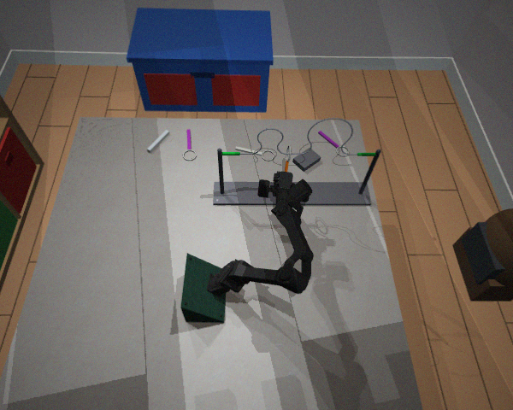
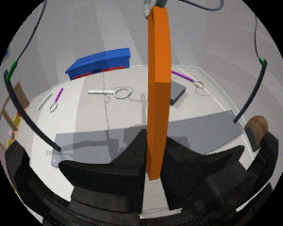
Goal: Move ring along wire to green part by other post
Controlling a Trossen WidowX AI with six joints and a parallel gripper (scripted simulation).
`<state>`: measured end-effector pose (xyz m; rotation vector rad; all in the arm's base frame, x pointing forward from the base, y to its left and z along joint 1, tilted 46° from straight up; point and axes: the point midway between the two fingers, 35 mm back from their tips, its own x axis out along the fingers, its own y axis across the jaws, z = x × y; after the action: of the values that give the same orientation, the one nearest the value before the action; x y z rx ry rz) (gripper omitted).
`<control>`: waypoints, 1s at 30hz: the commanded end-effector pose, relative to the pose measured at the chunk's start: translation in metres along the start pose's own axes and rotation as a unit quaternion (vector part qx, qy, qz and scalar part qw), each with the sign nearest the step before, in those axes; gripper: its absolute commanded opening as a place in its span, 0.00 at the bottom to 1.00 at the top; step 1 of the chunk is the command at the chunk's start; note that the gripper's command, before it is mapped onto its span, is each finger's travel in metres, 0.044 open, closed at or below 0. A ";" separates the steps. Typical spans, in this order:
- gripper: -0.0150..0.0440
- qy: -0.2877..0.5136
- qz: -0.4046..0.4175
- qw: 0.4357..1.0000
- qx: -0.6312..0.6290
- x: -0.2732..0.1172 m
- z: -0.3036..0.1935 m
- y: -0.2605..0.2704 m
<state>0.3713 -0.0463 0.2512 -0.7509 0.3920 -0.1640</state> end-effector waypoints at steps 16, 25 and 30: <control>0.00 0.020 0.081 0.986 0.142 -0.010 0.005 0.053; 0.00 0.031 0.133 0.963 0.233 -0.020 0.017 0.082; 0.00 0.038 0.162 0.944 0.284 -0.027 0.026 0.096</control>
<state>0.3589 0.0349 0.2107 -0.1848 0.4931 -0.0147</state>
